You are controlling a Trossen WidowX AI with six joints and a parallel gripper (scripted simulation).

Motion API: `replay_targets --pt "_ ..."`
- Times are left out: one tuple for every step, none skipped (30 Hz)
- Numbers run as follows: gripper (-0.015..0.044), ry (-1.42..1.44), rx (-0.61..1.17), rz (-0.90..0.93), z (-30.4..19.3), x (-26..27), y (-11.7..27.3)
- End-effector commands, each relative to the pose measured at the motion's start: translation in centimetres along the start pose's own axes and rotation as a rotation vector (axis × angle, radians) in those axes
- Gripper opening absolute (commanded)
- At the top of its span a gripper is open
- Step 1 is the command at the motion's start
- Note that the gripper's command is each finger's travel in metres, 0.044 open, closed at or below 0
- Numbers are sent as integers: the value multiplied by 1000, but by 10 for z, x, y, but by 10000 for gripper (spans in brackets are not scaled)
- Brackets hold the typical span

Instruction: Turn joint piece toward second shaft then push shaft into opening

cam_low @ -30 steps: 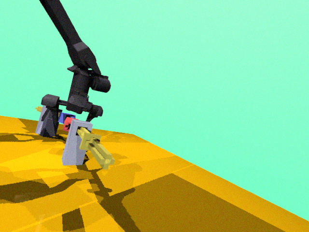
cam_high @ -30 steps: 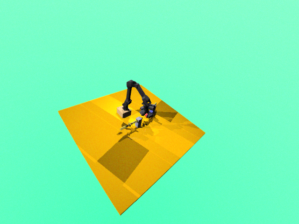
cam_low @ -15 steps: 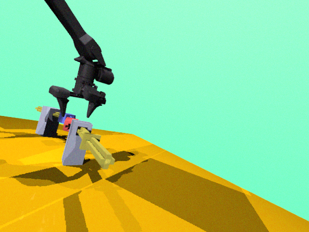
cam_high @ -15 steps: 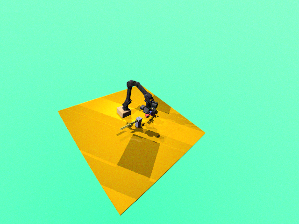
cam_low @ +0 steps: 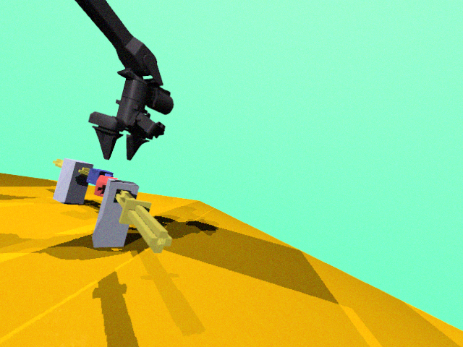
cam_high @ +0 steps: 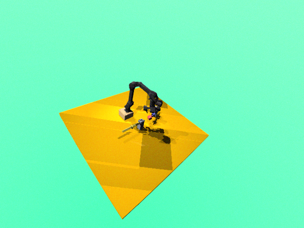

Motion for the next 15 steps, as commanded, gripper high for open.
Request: replay_targets --pt "440 157 -11 -20 -1 2 14" --pt "440 191 -12 -24 -2 2 17" --pt "440 225 -13 -29 -2 2 20" --pt "440 259 -14 -34 -3 2 23" --pt "440 293 -15 -39 -3 3 26" --pt "440 327 -16 -44 -4 3 29" --pt "440 360 -16 -49 -4 3 31" --pt "440 394 -17 -54 -5 2 34" --pt "440 428 -17 -59 -5 2 37" --pt "440 462 -17 -65 -6 2 40" --pt "440 496 -17 -70 -7 2 43" --pt "440 530 -17 -75 -7 2 46" --pt "440 564 -16 -80 -8 2 49" --pt "440 598 -16 -86 -8 2 52" --pt "440 632 -15 -91 -9 1 55"
Point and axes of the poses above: the point midway between the two fingers, 35 mm back from their tips, its own y axis back along the fingers, its own x axis across the jaws, z = x × y, the point moved 2 cm from there along y, back along the fingers, and after that the axes turned 1 degree about y, right-handed, at the moved point
